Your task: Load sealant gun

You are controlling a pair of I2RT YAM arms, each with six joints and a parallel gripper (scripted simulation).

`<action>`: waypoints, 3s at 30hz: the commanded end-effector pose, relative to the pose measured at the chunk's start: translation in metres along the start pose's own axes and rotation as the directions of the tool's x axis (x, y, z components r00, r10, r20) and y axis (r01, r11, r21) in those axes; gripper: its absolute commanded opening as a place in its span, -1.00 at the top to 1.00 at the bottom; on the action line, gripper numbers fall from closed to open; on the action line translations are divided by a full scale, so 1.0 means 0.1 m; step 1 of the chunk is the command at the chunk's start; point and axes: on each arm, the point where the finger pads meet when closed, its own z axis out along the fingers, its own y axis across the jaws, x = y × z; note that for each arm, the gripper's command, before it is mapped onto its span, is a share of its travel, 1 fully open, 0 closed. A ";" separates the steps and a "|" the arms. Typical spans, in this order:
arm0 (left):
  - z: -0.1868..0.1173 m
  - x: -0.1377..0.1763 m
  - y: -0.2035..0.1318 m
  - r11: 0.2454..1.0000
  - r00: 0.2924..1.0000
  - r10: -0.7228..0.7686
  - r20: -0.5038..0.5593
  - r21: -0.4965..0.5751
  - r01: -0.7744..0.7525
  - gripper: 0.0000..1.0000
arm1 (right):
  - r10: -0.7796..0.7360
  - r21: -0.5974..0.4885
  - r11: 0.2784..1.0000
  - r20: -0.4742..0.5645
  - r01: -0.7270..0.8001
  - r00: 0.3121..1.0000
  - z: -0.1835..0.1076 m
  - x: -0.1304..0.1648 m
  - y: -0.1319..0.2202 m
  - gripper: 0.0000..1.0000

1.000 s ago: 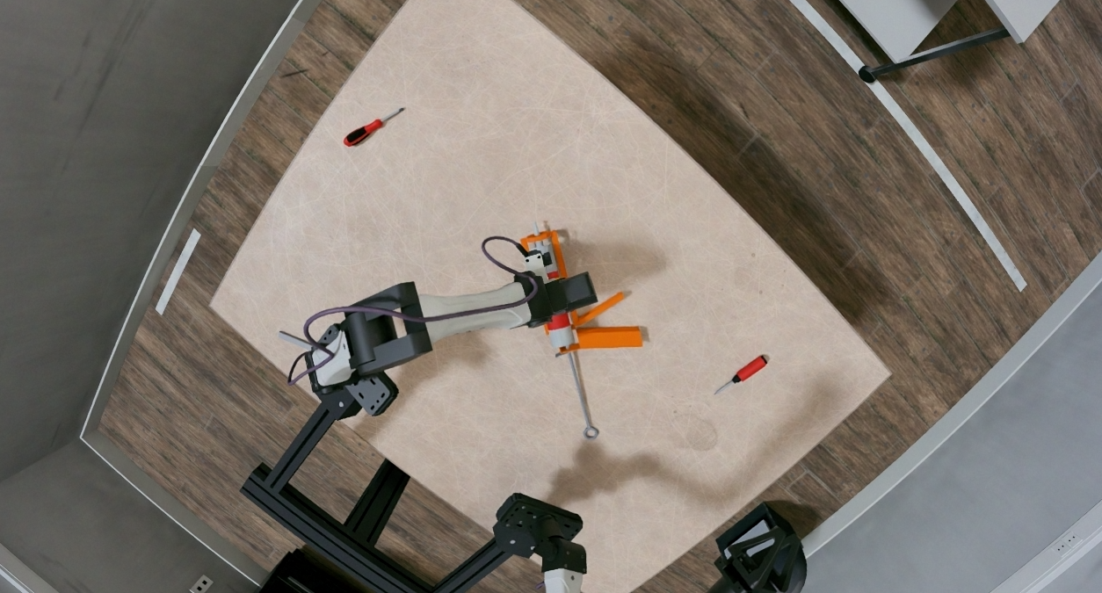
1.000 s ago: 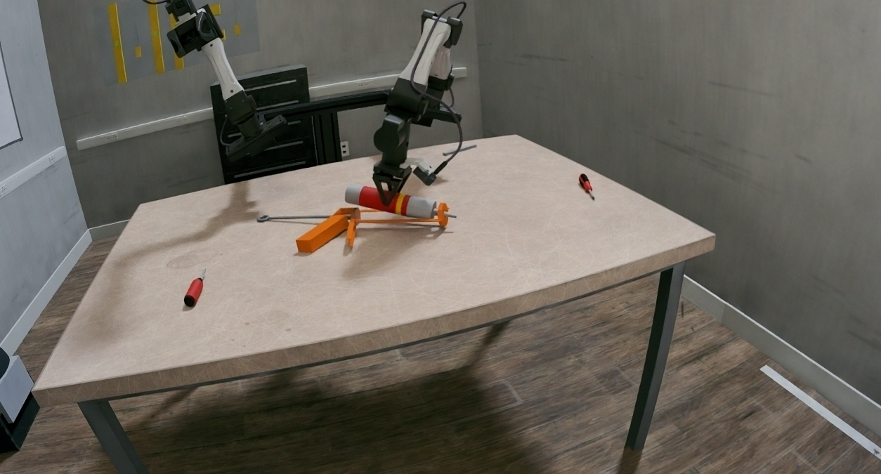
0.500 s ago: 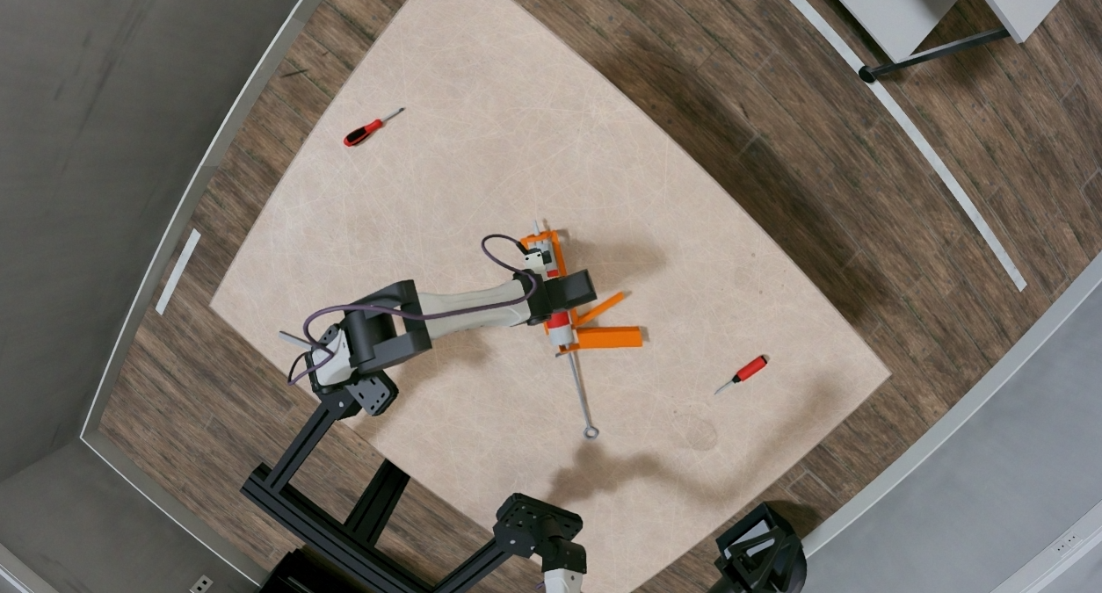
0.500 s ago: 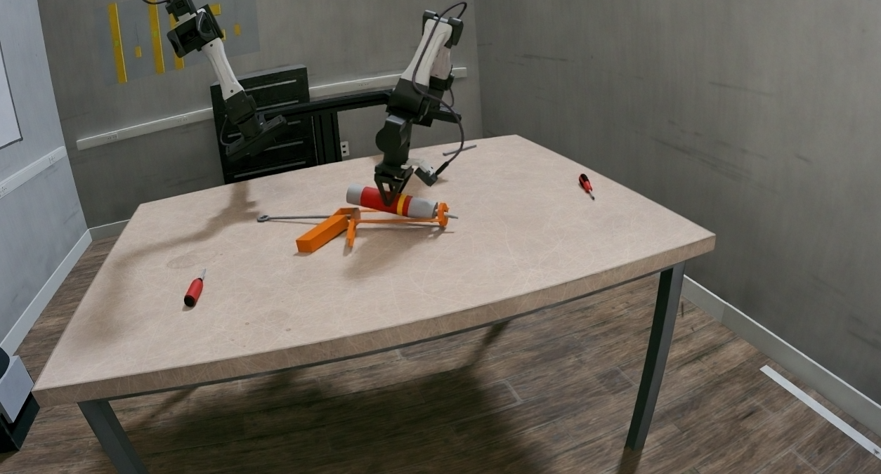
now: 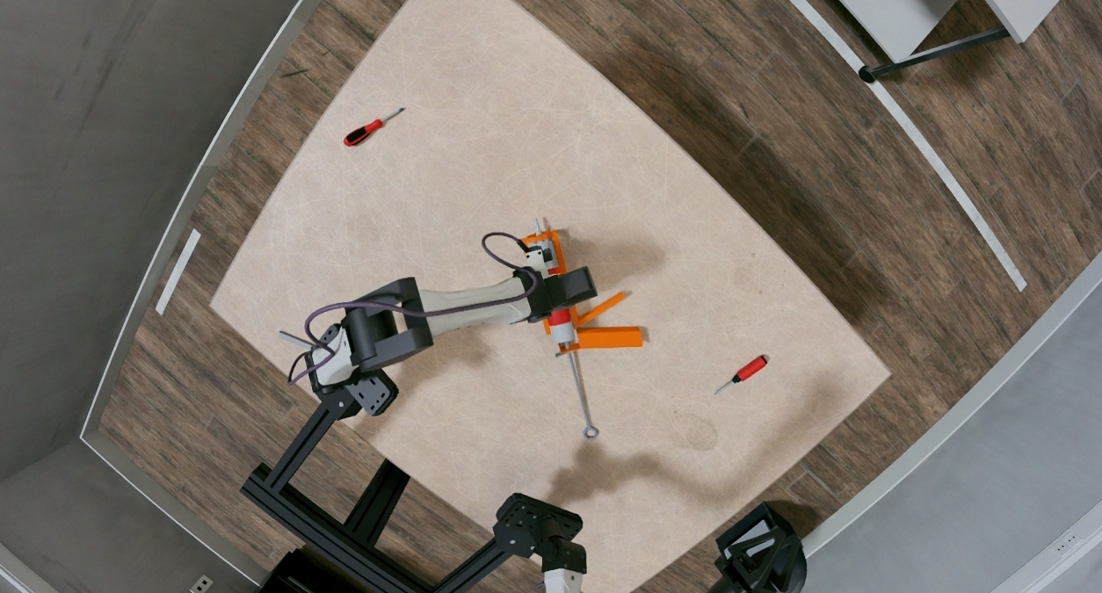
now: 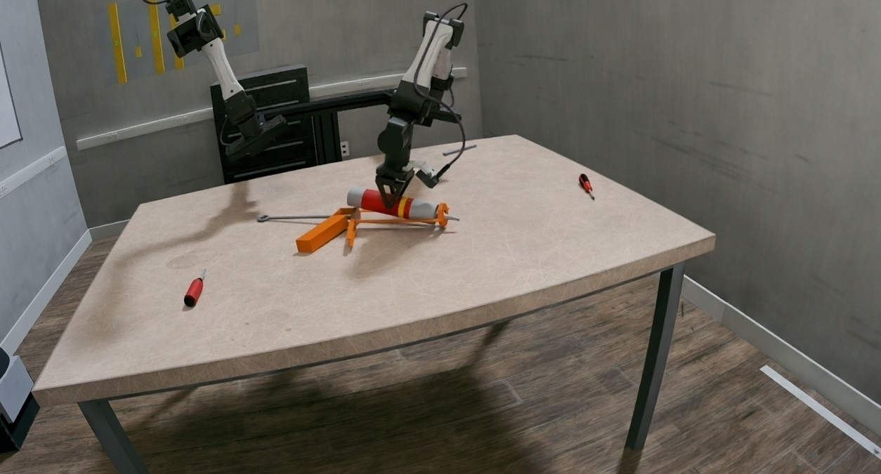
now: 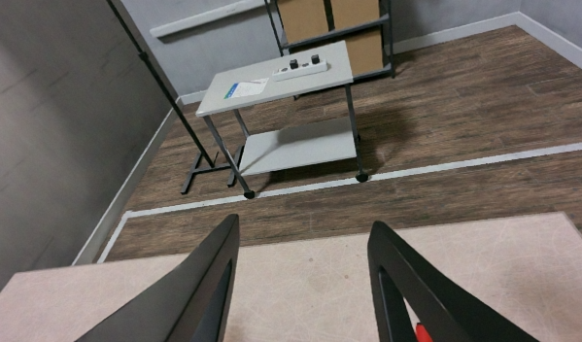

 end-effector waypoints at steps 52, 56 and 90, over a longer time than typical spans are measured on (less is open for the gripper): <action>-0.29 -0.13 -0.18 0.999 0.999 0.002 -0.036 0.052 0.000 1.00 | 0.004 -0.022 1.000 0.056 -0.003 0.998 -0.03 -0.22 0.07 -0.02; -0.30 -0.07 -0.20 0.998 0.999 0.013 -0.039 0.056 -0.011 1.00 | 0.004 -0.022 1.000 0.056 -0.003 0.998 -0.03 -0.22 0.07 -0.02; -0.28 -0.10 -0.32 0.994 0.998 0.000 0.059 0.110 -0.006 1.00 | 0.004 -0.022 1.000 0.056 -0.003 0.998 -0.03 -0.22 0.07 -0.02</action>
